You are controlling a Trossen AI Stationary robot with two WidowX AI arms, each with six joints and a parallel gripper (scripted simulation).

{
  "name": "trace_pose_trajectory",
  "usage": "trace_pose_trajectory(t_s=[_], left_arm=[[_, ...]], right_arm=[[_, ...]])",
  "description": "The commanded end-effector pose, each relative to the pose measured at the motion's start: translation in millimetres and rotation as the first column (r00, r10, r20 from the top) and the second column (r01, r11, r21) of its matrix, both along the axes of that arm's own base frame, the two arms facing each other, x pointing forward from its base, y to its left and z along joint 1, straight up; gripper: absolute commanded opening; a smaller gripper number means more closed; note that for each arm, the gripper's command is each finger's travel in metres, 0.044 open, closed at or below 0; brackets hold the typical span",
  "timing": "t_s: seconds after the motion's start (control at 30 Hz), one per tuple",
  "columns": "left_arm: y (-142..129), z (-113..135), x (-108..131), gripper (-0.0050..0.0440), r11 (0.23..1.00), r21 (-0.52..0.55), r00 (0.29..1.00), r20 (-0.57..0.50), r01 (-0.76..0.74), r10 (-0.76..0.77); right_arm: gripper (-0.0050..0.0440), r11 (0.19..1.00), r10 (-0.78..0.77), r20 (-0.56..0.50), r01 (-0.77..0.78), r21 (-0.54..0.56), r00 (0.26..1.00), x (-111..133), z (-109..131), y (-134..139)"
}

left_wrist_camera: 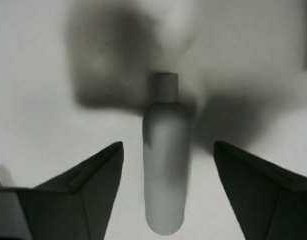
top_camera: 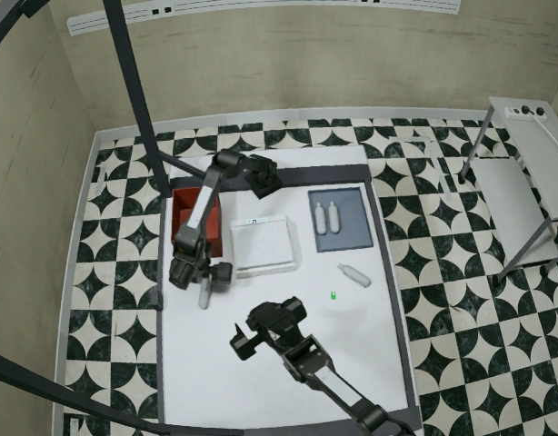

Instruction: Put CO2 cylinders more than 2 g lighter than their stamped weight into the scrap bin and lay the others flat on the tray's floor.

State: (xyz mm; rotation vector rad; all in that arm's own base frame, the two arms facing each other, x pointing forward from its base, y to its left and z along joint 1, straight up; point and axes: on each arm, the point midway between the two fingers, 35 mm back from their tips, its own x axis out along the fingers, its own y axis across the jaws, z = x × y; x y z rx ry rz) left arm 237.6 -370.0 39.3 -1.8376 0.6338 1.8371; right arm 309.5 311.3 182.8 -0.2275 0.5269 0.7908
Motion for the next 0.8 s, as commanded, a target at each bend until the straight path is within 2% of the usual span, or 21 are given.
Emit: trace_pose_trajectory(t_s=[0.0,0.5,0.57,0.6,0.63,0.77], left_arm=[[-1.3,-2.0,0.0,0.0252,1.0,-0.01,1.0,0.004,0.007,-0.007],[-1.3,-17.6,0.0,0.0252,1.0,-0.01,1.0,0.004,0.007,-0.007],[-2.4,-13.5,0.7,0.0212,1.0,-0.019,1.0,0.01,0.008,-0.007],[-3.1,-12.3,1.2,0.0212,1.0,-0.022,1.0,0.012,0.008,-0.007],[-3.2,-12.2,1.2,0.0192,1.0,-0.023,1.0,0.012,0.008,-0.007],[-4.5,-7.6,2.5,0.0192,0.999,-0.031,1.0,0.019,0.003,-0.003]], right_arm=[[0.044,1.0,-0.004,0.019,0.004,0.02,1.0,0.3,11.7,0.1],[0.044,1.0,-0.004,0.019,0.004,0.02,1.0,0.3,11.7,0.1],[0.044,1.0,-0.004,0.019,0.004,0.02,1.0,0.3,11.7,0.1],[0.044,1.0,-0.004,0.019,0.004,0.02,1.0,0.3,11.7,0.1],[0.044,1.0,-0.004,0.019,0.004,0.02,1.0,0.3,11.7,0.1],[0.044,1.0,-0.004,0.019,0.004,0.02,1.0,0.3,11.7,0.1]])
